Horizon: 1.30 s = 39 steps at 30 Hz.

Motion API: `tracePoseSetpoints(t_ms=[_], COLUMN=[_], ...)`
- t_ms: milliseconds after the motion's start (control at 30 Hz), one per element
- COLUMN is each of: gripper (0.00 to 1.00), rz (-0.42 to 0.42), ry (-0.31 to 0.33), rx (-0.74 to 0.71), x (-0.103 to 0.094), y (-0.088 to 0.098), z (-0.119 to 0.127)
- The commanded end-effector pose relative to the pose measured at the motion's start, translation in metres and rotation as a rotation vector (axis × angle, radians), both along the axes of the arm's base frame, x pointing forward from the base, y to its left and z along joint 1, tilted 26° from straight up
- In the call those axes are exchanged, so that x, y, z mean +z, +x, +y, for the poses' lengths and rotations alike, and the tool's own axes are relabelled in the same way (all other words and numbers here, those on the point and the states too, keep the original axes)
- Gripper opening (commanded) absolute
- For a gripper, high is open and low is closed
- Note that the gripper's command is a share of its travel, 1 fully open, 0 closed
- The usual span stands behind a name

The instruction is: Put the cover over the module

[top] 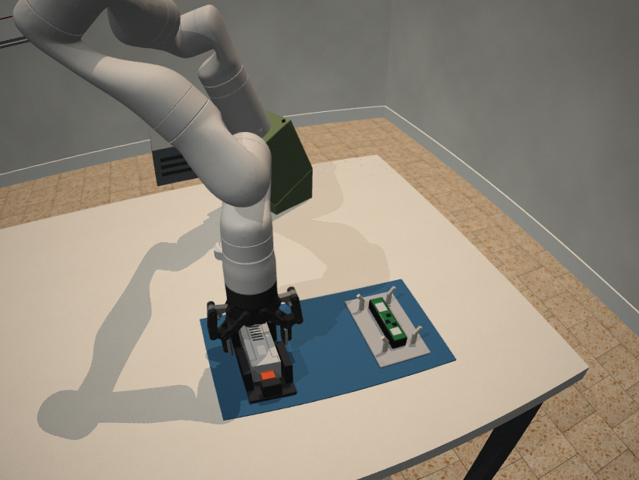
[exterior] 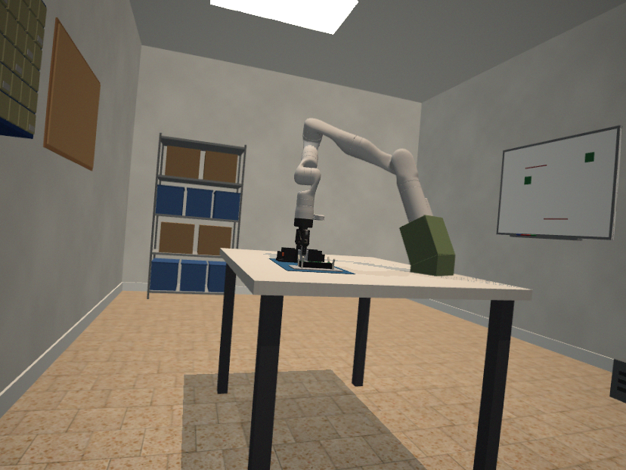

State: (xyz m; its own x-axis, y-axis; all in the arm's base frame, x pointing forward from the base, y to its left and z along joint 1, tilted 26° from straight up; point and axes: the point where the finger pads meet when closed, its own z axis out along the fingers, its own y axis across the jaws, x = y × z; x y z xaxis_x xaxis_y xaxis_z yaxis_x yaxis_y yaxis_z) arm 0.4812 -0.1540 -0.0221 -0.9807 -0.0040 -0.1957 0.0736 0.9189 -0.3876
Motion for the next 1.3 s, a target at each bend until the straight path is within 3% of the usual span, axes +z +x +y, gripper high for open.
tracePoseSetpoints(t_ms=[0, 800, 833, 1267], gripper=[1.0, 1.0, 0.7, 0.7], rz=[0.003, 0.003, 0.003, 0.003], ry=[0.001, 0.001, 0.001, 0.001], rx=[0.001, 0.001, 0.001, 0.001], x=[-0.0032, -0.002, -0.002, -0.002], y=[-0.0003, -0.0005, -0.0005, -0.0005], z=[0.0003, 0.0006, 0.0007, 0.0007])
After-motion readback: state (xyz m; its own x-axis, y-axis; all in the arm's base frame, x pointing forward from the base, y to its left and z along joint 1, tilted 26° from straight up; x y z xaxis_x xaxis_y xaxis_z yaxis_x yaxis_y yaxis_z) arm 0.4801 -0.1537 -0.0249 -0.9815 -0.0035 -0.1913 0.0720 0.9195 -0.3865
